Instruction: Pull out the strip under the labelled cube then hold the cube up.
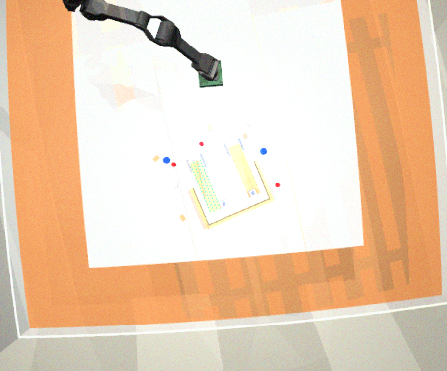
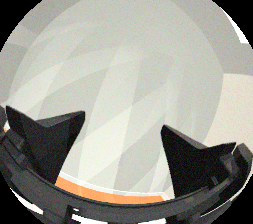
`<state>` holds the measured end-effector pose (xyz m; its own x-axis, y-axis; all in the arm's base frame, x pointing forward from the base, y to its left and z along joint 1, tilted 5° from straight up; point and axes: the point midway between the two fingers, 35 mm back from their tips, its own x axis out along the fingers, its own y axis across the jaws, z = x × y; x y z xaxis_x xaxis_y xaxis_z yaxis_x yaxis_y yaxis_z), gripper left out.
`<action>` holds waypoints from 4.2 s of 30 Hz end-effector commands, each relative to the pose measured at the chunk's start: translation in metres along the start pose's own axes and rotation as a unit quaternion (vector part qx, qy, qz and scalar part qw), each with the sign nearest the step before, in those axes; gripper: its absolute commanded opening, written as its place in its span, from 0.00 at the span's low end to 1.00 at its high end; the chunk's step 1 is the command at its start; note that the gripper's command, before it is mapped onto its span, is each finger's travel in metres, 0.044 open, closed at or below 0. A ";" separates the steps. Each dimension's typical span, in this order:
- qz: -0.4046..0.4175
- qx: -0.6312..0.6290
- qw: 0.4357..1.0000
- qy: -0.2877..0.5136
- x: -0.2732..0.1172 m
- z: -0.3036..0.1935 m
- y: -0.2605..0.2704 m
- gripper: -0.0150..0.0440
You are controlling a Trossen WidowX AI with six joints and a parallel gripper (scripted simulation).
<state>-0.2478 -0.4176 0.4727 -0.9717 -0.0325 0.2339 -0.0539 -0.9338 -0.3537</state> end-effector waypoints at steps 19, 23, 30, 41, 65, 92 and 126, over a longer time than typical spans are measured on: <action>0.431 0.068 0.880 -0.188 -0.300 0.075 0.026 0.93; 0.526 0.079 0.819 -0.217 -0.370 0.072 0.005 0.93; 0.676 0.087 0.687 -0.253 -0.480 0.046 -0.052 0.93; 0.859 0.057 0.430 -0.272 -0.599 -0.041 -0.180 0.93; 0.959 -0.149 -0.048 -0.237 -0.598 -0.283 -0.396 0.93; 0.837 -0.449 -0.033 -0.311 -0.651 -0.354 -0.423 0.26; 0.744 -0.576 -0.020 -0.340 -0.681 -0.427 -0.420 0.25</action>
<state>0.3382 0.1492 0.0829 0.1154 -0.0164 -0.9932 -0.4734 0.8781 -0.0695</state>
